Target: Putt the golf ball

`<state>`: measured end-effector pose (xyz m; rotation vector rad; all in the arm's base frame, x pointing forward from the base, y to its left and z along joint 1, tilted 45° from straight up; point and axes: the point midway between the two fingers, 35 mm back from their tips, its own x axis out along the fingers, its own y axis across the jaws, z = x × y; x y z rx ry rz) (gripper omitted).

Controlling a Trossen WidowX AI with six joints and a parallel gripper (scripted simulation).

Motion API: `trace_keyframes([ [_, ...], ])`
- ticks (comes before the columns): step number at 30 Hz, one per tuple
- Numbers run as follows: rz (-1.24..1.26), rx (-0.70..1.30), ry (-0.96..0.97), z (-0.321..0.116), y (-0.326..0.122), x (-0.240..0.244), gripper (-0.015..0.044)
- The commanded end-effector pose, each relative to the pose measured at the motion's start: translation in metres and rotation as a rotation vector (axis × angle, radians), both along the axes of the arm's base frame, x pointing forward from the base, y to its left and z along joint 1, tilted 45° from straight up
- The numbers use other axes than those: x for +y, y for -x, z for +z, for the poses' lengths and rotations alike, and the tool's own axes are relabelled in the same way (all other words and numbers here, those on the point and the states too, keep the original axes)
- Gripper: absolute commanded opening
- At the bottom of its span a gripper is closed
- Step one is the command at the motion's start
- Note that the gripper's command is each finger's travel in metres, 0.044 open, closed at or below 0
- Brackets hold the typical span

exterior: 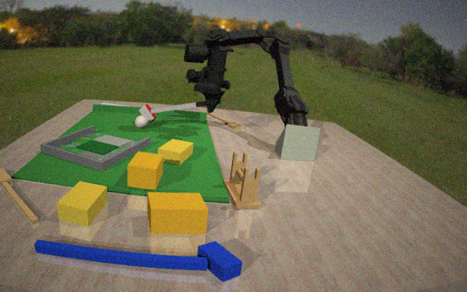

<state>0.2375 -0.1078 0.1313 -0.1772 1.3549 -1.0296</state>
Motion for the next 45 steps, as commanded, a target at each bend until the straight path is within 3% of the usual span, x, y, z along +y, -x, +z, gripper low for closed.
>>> trace_keyframes([
  [1,0.009,-0.001,0.007,-0.003,0.001,-0.004,0.0000],
  [29,-0.001,0.000,0.002,0.013,0.013,-0.019,0.0000],
  [40,0.009,-0.004,0.001,-0.067,-0.050,0.054,0.0000],
  [45,0.009,-0.004,0.003,-0.073,-0.052,0.059,0.0000],
])
